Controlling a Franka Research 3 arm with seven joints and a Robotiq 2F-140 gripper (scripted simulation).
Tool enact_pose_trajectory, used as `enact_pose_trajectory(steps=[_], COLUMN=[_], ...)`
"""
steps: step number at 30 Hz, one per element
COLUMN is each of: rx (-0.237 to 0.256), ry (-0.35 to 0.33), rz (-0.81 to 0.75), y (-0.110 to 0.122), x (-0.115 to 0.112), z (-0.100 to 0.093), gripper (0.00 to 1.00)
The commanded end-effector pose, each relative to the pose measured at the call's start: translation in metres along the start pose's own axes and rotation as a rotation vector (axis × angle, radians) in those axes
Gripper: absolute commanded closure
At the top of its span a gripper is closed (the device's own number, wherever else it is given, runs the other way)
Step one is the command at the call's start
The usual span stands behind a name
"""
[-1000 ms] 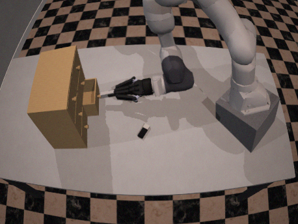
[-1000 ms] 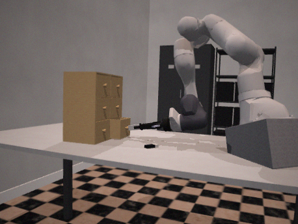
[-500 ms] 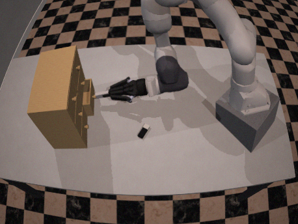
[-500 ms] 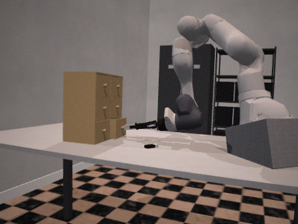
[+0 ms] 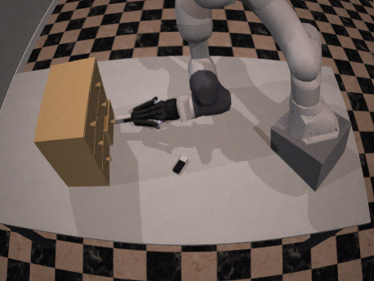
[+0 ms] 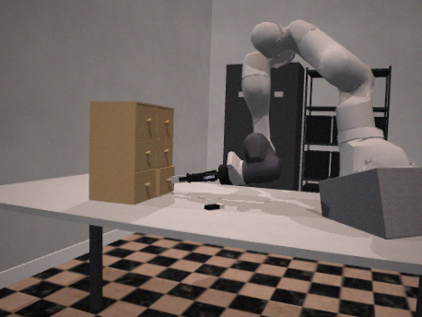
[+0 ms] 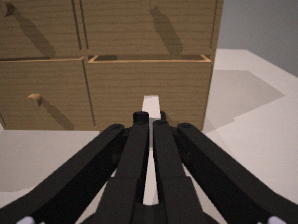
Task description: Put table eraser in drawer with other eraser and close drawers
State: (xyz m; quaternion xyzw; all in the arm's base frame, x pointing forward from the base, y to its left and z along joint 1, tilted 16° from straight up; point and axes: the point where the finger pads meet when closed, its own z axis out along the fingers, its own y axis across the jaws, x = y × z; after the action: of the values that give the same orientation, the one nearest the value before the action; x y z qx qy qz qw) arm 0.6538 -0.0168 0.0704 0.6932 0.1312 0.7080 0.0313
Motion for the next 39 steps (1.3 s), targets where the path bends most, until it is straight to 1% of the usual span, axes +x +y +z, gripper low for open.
enact_pose_trajectory(steps=[1, 16, 39], rx=[0.003, 0.003, 0.003], ry=[-0.007, -0.007, -0.007], rz=[0.010, 0.010, 0.010], y=[-0.003, -0.003, -0.003], x=[-0.002, 0.000, 0.000], z=[0.002, 0.011, 0.012], gripper=[1.00, 1.00, 1.00])
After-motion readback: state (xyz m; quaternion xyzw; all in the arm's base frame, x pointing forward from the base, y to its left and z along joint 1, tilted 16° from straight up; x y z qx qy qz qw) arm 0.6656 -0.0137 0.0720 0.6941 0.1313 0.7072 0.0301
